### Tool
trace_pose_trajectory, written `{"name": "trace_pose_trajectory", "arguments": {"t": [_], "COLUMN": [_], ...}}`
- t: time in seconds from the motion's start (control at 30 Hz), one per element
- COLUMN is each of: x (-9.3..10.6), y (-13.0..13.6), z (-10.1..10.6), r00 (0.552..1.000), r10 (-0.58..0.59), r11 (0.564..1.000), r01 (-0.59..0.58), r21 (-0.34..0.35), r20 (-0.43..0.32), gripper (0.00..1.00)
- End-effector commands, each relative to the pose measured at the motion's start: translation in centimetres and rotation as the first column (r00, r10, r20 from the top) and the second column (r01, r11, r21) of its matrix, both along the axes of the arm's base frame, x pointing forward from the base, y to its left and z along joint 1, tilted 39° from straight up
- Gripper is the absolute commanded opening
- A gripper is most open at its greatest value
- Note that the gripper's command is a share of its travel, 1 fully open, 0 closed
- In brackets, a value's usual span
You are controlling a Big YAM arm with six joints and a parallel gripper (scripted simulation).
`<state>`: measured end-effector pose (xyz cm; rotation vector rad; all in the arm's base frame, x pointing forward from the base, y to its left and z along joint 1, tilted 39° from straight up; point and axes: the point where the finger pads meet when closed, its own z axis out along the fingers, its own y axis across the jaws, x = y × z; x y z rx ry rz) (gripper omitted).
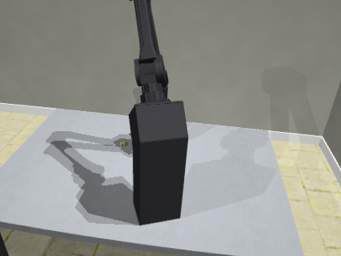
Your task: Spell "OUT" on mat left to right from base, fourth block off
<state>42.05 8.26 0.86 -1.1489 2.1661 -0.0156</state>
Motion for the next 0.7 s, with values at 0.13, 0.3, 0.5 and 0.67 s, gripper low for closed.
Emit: {"name": "trace_pose_trajectory", "arguments": {"t": [0.13, 0.3, 0.5, 0.67], "x": [-0.16, -0.16, -0.16, 0.50], "y": [0.24, 0.24, 0.25, 0.59], "z": [0.08, 0.08, 0.07, -0.12], "r00": [0.999, 0.999, 0.999, 0.997], "r10": [-0.030, -0.030, -0.031, -0.075], "r11": [0.999, 0.999, 0.999, 0.995], "r01": [0.031, 0.031, 0.031, 0.076], "r21": [0.024, 0.024, 0.024, 0.062], "r20": [-0.017, -0.017, -0.017, -0.025], "gripper": [1.00, 1.00, 1.00, 1.00]}}
